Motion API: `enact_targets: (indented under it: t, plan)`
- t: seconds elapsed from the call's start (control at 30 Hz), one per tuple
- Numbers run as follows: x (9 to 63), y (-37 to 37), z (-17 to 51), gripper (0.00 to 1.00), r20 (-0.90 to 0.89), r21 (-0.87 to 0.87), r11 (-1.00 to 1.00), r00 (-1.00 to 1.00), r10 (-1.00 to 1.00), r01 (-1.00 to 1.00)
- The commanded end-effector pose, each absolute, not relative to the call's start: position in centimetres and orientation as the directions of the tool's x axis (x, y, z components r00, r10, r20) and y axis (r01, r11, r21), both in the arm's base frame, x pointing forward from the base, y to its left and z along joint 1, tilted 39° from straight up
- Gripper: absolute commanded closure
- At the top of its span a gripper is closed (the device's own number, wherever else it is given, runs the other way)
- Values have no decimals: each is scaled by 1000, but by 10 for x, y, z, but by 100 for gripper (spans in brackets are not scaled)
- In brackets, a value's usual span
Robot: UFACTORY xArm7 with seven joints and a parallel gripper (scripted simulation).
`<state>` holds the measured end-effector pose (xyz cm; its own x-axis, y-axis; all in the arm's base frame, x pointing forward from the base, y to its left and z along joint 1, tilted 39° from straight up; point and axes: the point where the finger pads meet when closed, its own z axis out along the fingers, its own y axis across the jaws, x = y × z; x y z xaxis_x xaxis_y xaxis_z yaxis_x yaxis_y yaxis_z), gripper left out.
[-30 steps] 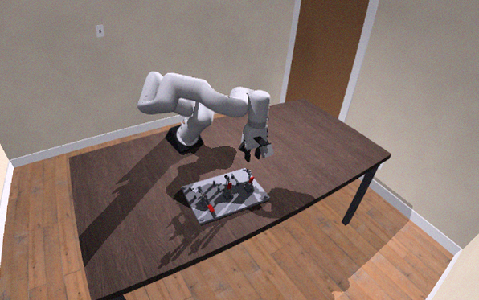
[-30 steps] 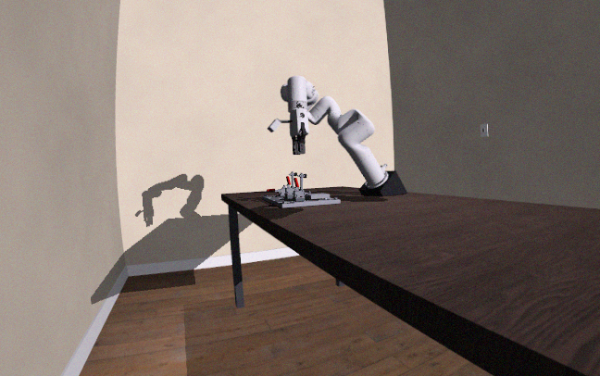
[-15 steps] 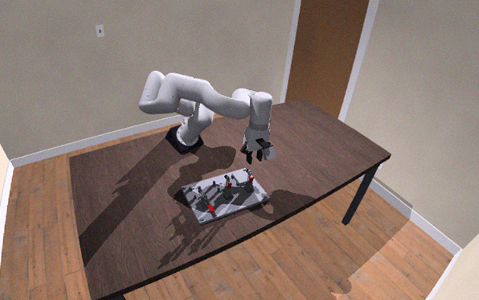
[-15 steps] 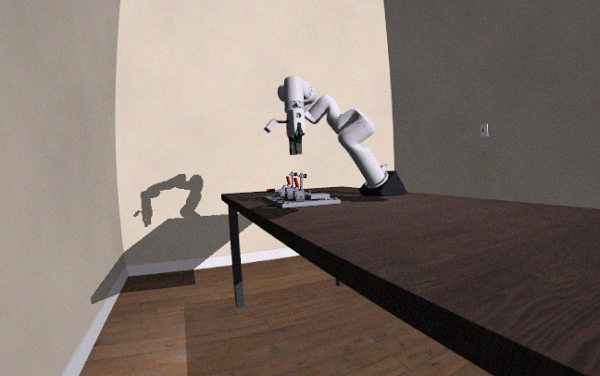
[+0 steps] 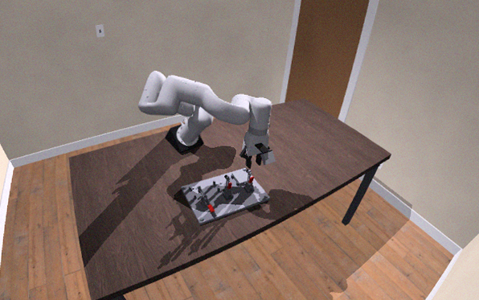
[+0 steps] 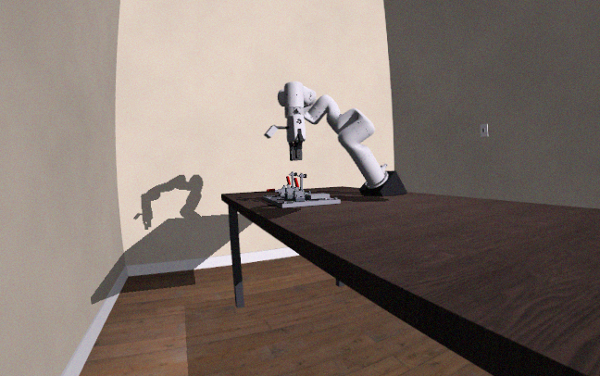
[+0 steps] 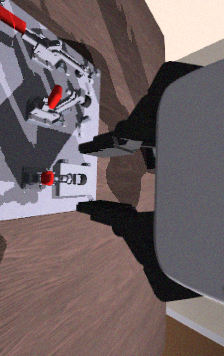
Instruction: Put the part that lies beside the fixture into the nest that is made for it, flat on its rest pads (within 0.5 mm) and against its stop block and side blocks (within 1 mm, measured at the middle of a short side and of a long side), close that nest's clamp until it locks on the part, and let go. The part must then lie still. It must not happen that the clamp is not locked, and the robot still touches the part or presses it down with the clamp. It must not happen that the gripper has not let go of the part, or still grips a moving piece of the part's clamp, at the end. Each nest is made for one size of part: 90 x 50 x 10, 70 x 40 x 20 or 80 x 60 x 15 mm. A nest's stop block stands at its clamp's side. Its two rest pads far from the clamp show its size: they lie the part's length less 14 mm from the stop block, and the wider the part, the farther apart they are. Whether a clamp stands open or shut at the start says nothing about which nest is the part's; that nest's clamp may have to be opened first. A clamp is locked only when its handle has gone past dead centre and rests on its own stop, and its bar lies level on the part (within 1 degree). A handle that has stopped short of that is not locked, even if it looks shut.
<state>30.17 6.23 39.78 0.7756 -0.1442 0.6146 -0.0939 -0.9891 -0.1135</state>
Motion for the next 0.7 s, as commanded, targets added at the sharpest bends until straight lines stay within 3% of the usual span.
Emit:
enact_targets:
  t: [0.0, 0.67]
  plan:
    - [314, 63, 385, 53, 617, -115, -989, 773, -145, -94]
    - [344, 65, 348, 53, 617, -115, -989, 773, -145, -94]
